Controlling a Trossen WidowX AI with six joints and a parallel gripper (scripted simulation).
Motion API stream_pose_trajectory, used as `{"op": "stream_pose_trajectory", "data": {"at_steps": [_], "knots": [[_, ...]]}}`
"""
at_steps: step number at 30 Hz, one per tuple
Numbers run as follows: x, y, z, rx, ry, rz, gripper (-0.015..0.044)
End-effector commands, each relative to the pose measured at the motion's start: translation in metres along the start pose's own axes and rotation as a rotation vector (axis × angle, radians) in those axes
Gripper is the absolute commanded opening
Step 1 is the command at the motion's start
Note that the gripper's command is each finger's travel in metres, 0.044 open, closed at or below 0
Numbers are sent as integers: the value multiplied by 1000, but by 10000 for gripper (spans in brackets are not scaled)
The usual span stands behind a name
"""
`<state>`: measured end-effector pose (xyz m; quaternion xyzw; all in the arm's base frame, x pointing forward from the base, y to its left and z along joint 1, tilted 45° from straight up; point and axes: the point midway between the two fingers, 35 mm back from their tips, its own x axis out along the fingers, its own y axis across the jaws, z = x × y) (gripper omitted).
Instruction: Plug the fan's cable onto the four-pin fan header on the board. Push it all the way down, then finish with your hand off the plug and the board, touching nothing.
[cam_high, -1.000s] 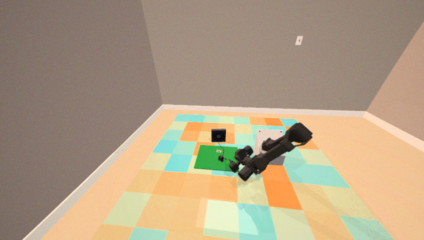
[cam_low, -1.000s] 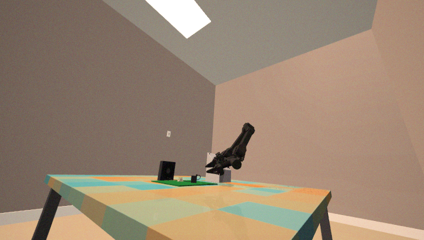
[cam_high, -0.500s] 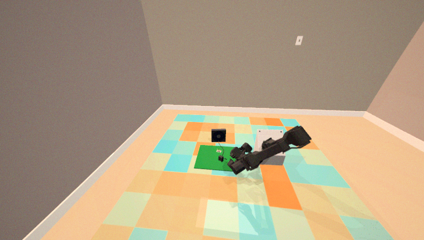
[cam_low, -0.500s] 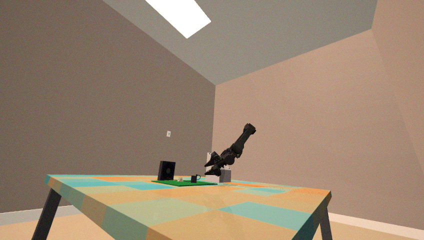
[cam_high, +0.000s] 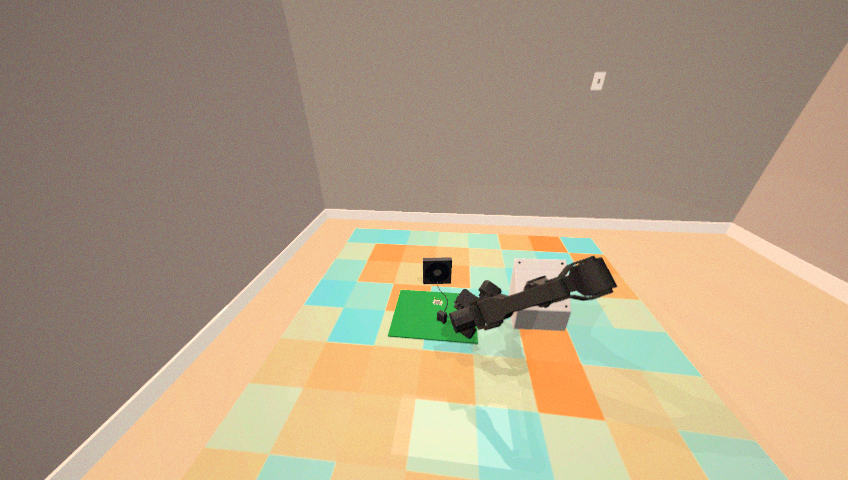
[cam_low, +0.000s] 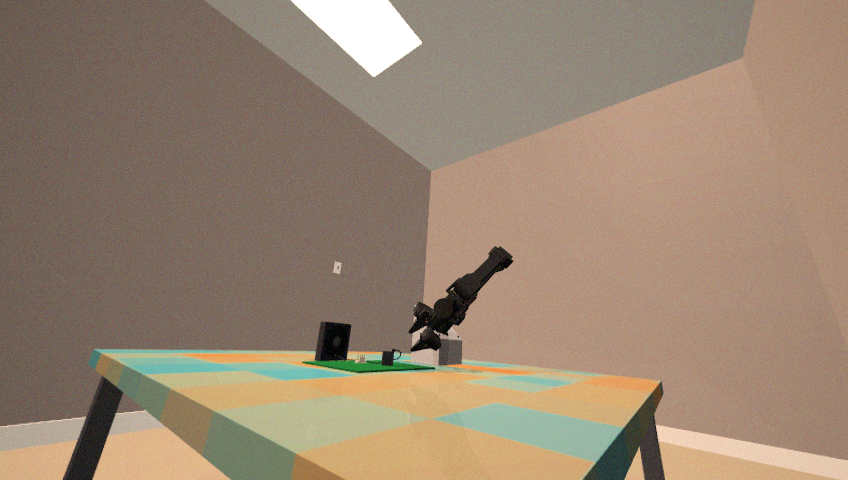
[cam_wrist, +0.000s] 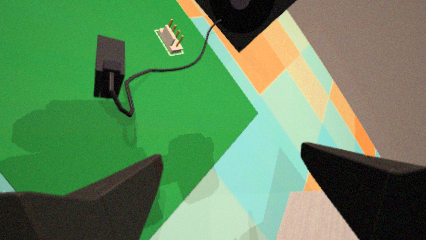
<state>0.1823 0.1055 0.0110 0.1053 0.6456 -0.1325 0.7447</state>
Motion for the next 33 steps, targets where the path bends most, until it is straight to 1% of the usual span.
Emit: {"op": "stream_pose_trajectory", "data": {"at_steps": [1, 16, 33], "knots": [[0, 1, 1, -27, 73, 13, 440], [-10, -1, 5, -97, 306, 142, 440], [-31, 1, 22, -134, 475, 407, 440]]}}
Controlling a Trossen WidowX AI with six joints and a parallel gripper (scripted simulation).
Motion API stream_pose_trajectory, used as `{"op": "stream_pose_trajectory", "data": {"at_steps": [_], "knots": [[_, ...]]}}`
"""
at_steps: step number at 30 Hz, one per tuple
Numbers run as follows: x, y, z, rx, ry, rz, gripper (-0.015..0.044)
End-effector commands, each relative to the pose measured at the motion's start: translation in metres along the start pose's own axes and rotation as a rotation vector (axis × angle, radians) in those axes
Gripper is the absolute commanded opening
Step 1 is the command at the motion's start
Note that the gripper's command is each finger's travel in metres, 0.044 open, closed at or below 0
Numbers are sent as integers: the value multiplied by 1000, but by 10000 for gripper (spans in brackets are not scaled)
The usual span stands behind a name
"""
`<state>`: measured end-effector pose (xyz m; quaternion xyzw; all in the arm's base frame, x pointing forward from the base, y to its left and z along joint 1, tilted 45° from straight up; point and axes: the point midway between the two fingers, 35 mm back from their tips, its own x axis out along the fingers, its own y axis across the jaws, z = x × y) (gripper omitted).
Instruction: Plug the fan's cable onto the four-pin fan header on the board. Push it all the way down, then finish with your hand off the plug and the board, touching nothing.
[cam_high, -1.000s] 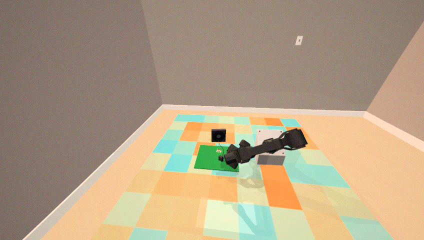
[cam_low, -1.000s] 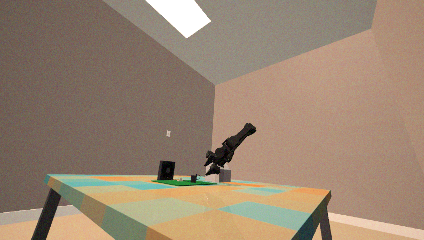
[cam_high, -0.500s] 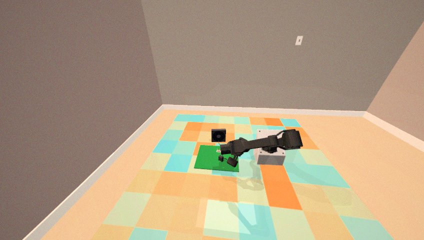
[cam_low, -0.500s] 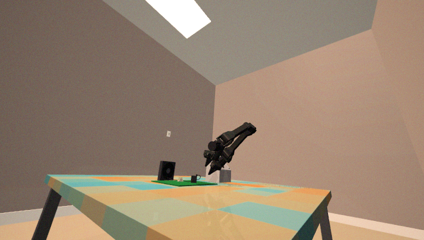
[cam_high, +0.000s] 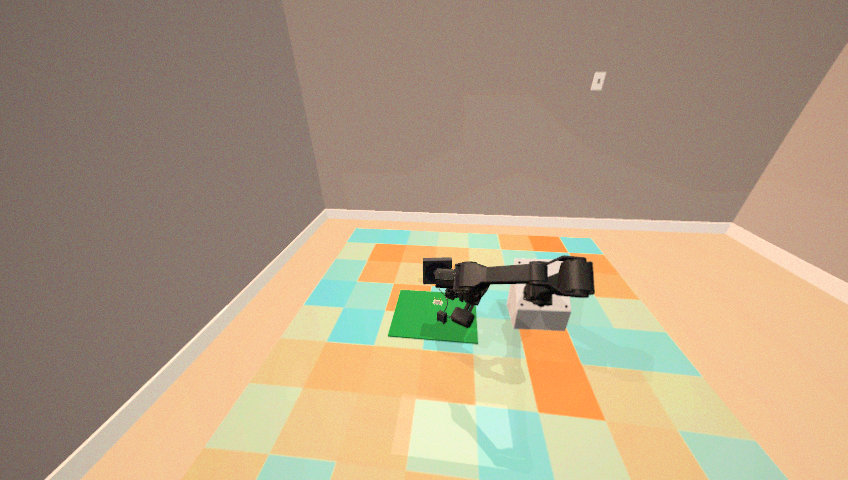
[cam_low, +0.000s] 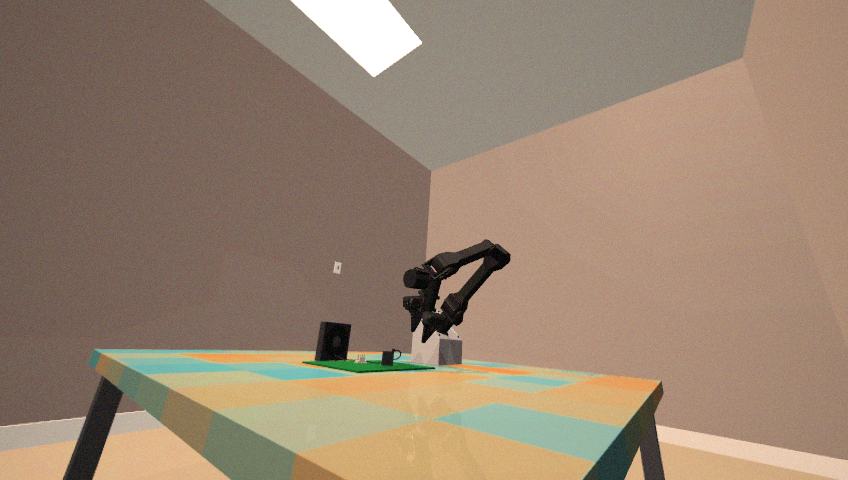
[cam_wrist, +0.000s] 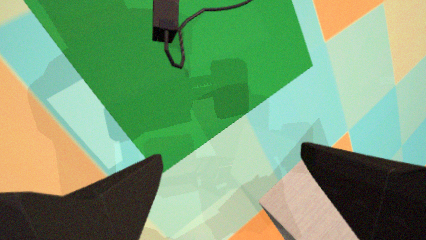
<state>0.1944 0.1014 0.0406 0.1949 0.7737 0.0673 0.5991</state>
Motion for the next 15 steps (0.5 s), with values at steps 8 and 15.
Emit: {"op": "stream_pose_trajectory", "data": {"at_steps": [8, 15], "knots": [[-22, 7, 10, -43, 48, 199, 440], [-38, 9, 18, -68, 43, 329, 440]]}}
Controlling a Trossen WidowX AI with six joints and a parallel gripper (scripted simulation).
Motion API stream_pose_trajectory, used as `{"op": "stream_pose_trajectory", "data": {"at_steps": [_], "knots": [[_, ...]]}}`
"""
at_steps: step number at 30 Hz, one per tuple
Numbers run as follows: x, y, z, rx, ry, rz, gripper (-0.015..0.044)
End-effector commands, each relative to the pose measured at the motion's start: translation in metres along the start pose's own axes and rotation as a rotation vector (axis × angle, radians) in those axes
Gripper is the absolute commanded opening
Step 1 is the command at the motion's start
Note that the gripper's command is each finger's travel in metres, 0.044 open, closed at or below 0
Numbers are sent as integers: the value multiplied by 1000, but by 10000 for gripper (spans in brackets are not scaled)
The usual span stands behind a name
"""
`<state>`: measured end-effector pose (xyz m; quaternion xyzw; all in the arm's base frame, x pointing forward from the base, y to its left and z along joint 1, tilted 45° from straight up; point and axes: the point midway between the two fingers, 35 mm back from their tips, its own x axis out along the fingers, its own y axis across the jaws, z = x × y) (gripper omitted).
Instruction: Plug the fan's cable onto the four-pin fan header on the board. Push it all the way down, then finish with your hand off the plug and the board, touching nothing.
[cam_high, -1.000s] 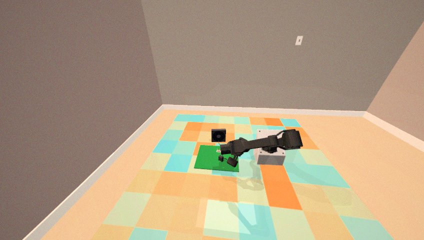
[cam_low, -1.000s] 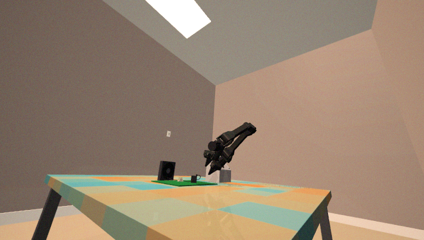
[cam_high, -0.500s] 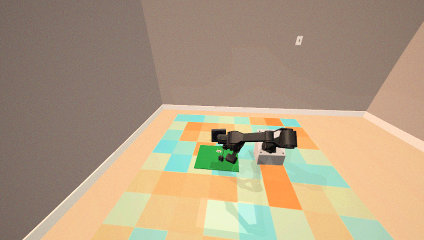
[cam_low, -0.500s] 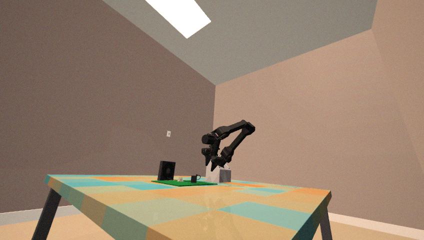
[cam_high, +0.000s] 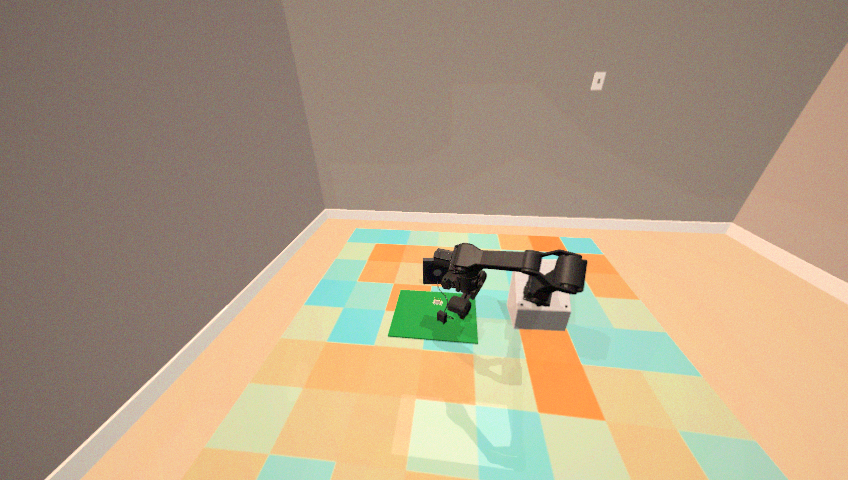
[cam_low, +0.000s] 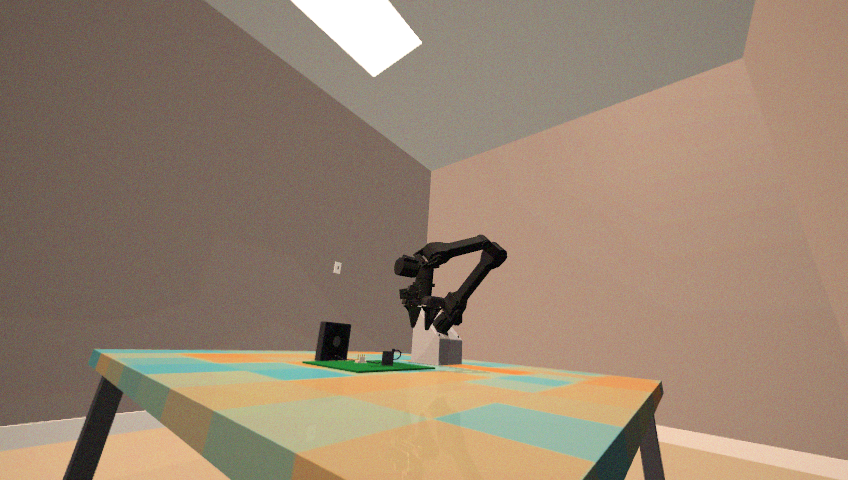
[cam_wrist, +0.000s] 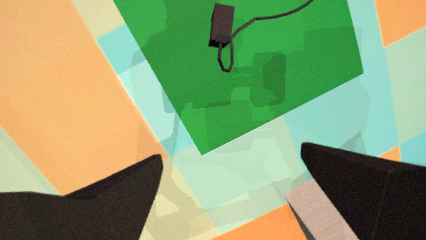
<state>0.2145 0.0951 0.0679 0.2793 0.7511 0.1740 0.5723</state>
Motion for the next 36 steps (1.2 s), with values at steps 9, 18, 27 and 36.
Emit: {"op": "stream_pose_trajectory", "data": {"at_steps": [9, 18, 27, 36], "knots": [[-12, 1, 17, 24, -3, 39, 440], [-49, -19, 99, 199, -2, 80, 440], [-11, -17, 106, 203, -5, 79, 440], [50, -11, 101, 202, -1, 85, 440]]}}
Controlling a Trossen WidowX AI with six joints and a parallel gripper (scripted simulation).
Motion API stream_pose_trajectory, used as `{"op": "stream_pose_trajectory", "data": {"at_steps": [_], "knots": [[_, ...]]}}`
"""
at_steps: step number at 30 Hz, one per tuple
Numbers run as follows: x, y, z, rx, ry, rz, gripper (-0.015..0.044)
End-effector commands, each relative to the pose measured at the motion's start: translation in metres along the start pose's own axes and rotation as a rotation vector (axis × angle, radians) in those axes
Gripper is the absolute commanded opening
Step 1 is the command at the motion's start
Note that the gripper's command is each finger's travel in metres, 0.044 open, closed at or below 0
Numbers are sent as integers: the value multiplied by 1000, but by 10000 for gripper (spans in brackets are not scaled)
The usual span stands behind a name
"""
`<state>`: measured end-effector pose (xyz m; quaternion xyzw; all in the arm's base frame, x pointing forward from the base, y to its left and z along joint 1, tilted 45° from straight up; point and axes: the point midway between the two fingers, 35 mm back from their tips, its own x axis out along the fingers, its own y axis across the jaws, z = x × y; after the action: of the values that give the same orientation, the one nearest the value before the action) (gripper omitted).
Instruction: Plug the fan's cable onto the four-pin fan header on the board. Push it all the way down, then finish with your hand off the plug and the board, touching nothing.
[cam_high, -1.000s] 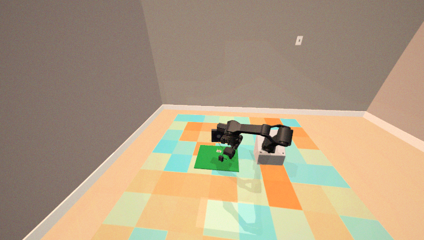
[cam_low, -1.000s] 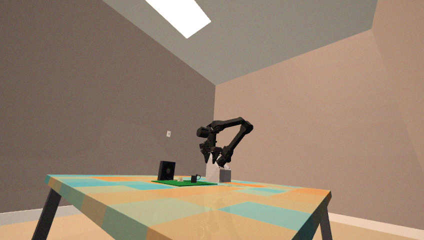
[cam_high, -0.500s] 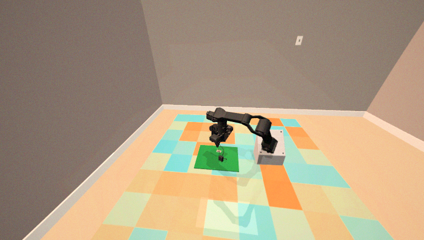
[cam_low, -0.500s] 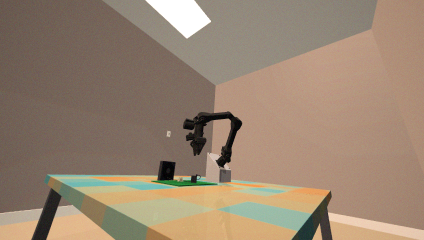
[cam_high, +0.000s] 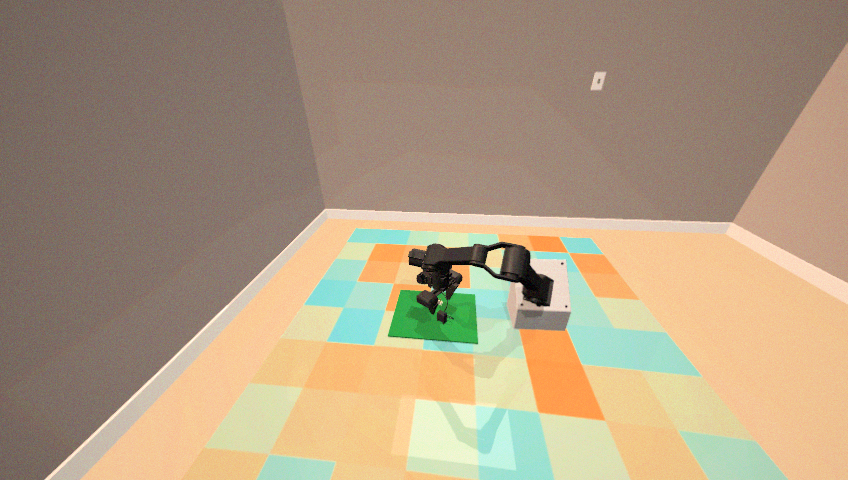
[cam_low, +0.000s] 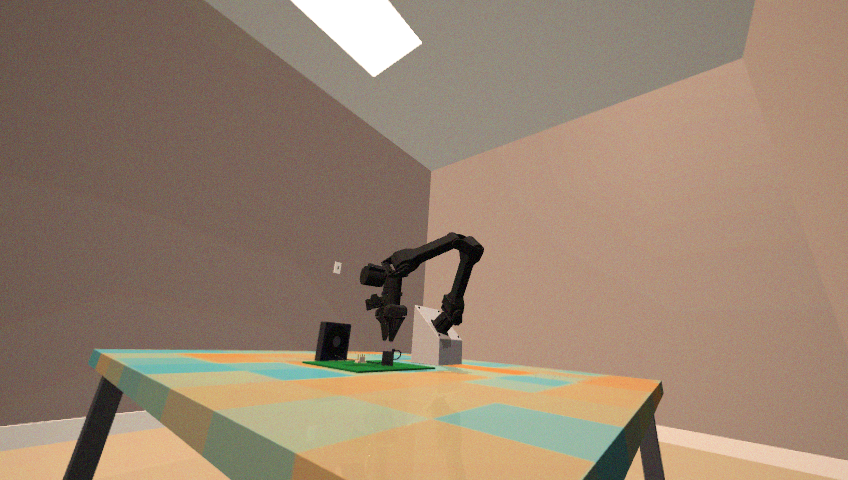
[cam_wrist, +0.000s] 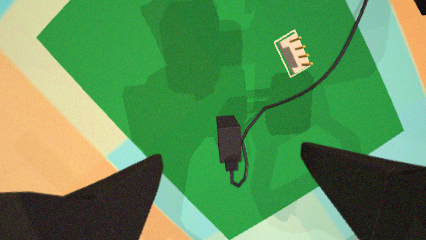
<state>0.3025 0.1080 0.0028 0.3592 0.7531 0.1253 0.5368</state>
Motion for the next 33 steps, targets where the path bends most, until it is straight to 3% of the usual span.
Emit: {"op": "stream_pose_trajectory", "data": {"at_steps": [1, 33], "knots": [[9, -3, 0, 16, -1, 9, 440], [55, -3, 0, 16, 0, 10, 440]]}}
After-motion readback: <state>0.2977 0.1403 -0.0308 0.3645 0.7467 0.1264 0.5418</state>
